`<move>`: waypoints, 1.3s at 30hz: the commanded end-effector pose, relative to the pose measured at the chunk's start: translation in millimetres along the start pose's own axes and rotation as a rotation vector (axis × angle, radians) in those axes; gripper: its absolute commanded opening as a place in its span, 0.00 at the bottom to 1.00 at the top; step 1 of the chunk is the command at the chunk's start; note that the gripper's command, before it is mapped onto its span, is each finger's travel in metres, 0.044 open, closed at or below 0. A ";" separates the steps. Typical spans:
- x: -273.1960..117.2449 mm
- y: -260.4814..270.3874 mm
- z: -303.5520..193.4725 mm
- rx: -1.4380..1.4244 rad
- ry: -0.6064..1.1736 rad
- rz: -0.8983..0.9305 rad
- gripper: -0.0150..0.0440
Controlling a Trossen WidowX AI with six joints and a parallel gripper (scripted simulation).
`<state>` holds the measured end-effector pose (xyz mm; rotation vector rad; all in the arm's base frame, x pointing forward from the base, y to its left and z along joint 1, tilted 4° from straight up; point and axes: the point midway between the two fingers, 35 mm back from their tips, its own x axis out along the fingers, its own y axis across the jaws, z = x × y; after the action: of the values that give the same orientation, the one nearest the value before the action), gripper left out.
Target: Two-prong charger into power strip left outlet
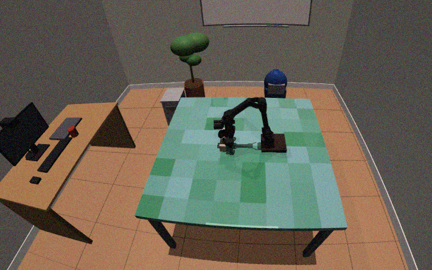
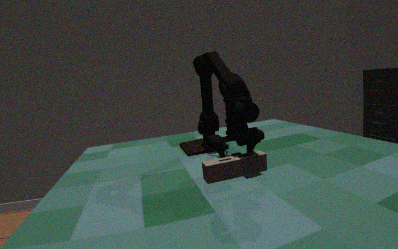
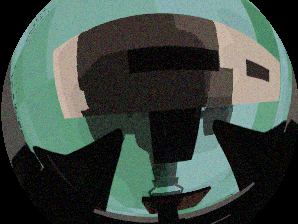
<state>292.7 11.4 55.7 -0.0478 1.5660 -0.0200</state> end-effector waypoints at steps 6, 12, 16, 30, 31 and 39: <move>0.8 0.4 -7.8 -0.003 0.002 0.003 1.00; 0.8 0.4 -15.2 -0.003 0.003 0.003 1.00; 0.9 0.3 -20.2 -0.003 0.003 0.003 1.00; 1.9 0.2 -37.7 -0.003 0.005 0.003 1.00; 2.0 0.2 -39.0 -0.003 0.005 0.003 1.00; 3.1 0.1 -49.0 -0.003 0.006 0.003 1.00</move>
<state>248.3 10.1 53.8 -0.0527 1.5693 -0.0153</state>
